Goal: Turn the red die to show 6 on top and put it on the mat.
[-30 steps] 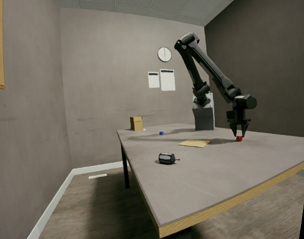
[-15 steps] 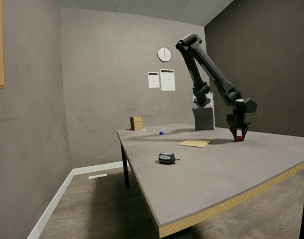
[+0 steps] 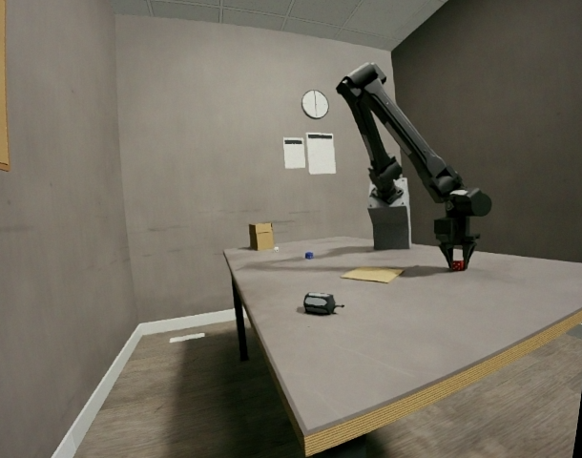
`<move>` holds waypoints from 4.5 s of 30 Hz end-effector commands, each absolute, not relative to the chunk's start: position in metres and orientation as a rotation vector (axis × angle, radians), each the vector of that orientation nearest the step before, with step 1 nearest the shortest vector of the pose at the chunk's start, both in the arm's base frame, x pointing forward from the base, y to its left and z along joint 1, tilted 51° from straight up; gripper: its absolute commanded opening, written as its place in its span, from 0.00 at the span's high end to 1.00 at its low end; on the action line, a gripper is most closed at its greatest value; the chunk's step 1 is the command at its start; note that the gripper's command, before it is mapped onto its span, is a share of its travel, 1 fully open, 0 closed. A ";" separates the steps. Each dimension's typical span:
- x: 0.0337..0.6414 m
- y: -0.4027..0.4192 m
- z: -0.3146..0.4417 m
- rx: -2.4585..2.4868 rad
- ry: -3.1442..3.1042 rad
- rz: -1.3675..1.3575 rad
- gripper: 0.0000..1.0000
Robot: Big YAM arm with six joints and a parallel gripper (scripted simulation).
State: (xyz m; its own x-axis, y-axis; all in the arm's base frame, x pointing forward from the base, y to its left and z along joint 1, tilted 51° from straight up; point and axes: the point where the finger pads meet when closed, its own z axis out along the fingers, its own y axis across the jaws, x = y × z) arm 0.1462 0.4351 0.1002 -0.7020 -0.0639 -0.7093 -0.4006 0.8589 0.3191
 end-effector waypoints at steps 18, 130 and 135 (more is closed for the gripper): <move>0.154 0.439 0.107 -0.318 2.289 0.609 0.61; 0.277 0.250 0.244 -0.819 2.107 0.376 0.80; 0.277 0.250 0.244 -0.819 2.107 0.376 0.80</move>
State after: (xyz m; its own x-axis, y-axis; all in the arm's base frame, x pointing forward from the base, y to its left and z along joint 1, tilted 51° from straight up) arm 0.2744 0.2442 0.2318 -0.4661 -0.4187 -0.7794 -0.6577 0.7532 -0.0113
